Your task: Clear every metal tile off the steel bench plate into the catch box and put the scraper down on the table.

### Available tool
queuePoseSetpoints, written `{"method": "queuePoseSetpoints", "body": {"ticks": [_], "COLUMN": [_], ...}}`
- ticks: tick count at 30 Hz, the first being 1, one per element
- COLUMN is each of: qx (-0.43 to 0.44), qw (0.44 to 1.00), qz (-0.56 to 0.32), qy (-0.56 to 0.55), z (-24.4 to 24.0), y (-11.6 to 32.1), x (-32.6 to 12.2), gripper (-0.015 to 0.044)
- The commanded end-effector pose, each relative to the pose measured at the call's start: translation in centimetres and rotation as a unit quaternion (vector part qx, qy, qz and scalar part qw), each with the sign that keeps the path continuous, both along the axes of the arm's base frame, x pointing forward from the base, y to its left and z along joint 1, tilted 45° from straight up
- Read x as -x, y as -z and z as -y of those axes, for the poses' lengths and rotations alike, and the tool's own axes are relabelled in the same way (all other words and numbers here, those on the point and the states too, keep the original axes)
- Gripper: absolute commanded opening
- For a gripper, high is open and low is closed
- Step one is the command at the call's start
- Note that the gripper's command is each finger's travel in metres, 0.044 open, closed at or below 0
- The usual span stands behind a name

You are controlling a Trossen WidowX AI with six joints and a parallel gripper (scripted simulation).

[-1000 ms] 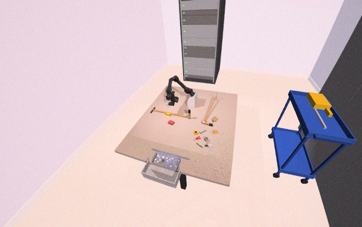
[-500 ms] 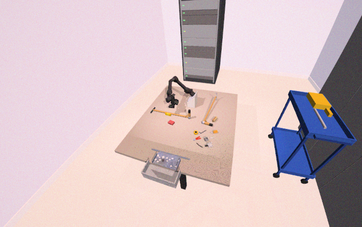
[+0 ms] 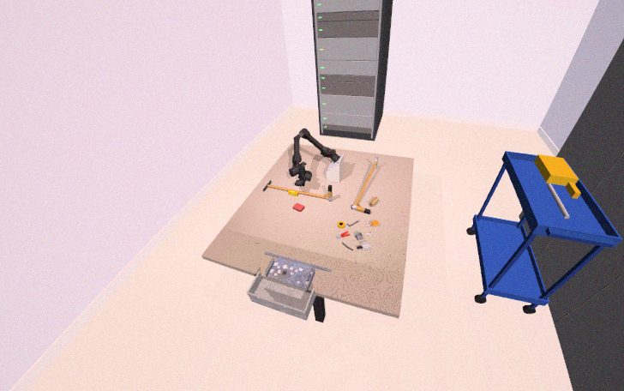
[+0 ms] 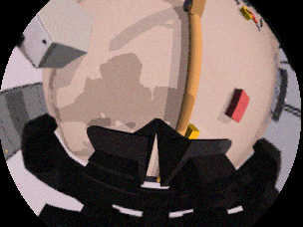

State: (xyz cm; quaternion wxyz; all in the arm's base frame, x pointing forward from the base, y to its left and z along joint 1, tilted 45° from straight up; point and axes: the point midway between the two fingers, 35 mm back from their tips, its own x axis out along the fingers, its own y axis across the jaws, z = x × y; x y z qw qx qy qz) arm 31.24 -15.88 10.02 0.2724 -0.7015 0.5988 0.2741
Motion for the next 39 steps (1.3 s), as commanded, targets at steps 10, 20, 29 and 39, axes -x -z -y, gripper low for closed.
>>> {"method": "queuePoseSetpoints", "body": {"ticks": [10, 20, 29, 39], "qx": [0.004, 0.005, 0.005, 0.005], "qw": [1.0, 1.0, 1.0, 1.0], "qz": [-0.002, -0.001, -0.001, -0.001], "qy": [-0.003, -0.003, -0.003, -0.003], "z": [2.4, 2.8, 2.7, 2.7], "y": [2.2, 2.4, 2.3, 2.1], "x": [0.3, -0.1, -1.0, -2.0], "gripper": [0.0, 0.0, 0.0, 0.0]}}
